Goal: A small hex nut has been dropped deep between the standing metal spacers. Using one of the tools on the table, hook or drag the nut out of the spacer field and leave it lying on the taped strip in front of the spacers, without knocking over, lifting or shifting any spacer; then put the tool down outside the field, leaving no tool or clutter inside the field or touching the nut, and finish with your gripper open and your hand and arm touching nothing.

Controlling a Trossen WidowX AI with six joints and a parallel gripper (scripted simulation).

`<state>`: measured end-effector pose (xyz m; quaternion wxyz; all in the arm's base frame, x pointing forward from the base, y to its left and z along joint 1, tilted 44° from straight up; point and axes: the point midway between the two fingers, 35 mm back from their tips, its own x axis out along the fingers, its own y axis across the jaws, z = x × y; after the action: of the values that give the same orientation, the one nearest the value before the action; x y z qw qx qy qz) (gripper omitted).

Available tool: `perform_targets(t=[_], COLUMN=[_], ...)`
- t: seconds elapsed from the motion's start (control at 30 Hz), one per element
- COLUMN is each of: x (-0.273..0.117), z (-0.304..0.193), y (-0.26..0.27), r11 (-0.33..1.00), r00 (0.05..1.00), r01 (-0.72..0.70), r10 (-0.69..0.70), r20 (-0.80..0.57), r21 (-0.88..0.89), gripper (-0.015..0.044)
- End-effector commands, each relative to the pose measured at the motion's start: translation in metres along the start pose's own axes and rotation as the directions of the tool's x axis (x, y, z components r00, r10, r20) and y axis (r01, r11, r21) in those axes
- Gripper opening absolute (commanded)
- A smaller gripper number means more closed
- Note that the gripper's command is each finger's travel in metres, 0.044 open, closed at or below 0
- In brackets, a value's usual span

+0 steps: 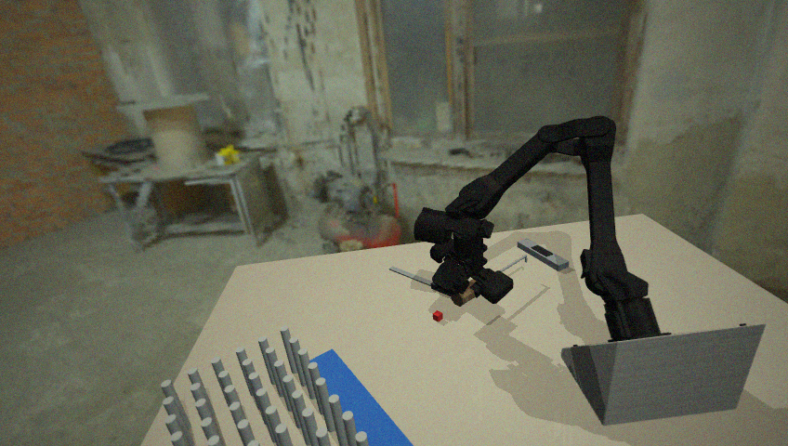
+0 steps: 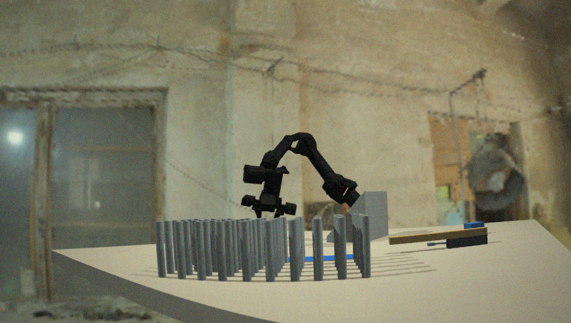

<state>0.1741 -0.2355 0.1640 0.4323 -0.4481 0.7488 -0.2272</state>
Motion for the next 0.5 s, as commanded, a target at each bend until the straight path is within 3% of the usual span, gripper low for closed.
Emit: perform_targets(t=[0.0, 0.47], x=[-0.015, -0.067], z=[-0.004, -0.029], y=[-0.006, -0.020], r11=[1.000, 0.999], r00=[1.000, 0.999], r01=[0.006, 0.035], r10=[-0.006, -0.035], r20=[-0.002, -0.017], r21=[0.008, 0.003], gripper=[0.0000, 0.0000])
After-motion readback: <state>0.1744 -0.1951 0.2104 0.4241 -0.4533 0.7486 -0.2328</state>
